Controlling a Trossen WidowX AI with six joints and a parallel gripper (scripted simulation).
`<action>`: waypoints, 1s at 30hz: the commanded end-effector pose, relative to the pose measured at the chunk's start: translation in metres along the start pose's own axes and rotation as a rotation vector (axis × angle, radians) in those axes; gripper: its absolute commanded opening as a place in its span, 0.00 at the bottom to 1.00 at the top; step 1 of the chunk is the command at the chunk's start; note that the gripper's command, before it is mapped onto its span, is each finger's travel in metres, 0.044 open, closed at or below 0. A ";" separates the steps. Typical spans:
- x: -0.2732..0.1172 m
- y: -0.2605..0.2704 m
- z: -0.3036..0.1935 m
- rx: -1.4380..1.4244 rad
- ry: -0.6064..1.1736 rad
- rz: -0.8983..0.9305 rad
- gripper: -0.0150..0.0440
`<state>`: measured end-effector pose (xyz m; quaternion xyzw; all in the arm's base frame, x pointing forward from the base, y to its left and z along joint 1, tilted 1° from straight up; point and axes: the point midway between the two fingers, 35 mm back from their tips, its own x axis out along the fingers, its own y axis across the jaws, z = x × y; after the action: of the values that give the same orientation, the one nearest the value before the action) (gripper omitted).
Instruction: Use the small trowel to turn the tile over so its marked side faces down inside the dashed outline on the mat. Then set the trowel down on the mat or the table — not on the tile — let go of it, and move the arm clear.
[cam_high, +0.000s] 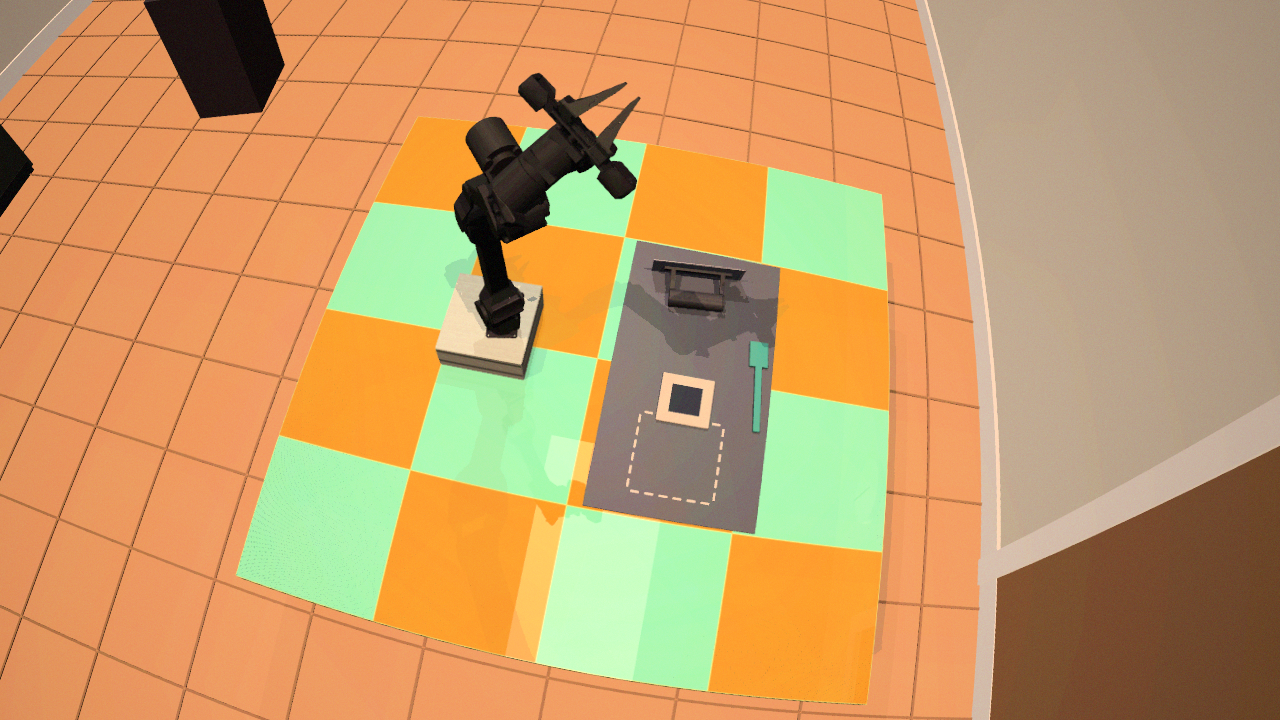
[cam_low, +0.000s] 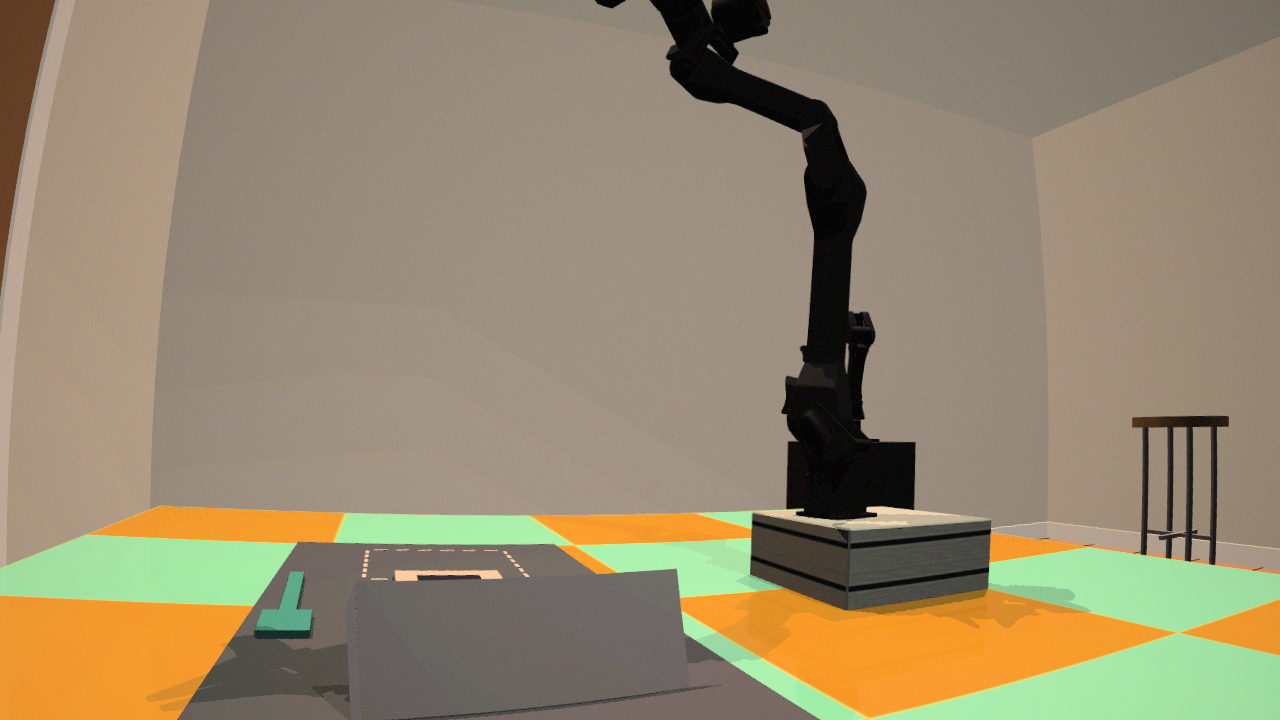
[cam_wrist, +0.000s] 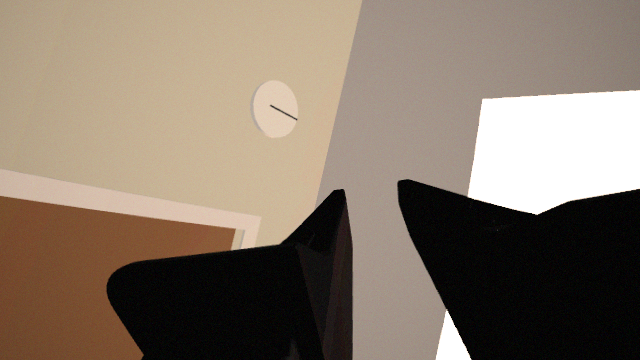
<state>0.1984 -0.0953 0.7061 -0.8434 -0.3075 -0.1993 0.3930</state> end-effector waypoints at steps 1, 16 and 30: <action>0.003 0.016 -0.006 0.158 0.026 0.001 0.42; 0.017 0.061 -0.004 0.619 0.077 0.008 0.42; 0.033 0.090 0.003 0.915 0.111 -0.007 0.42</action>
<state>0.2738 -0.1238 0.6790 -0.6009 -0.3461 -0.0985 0.7137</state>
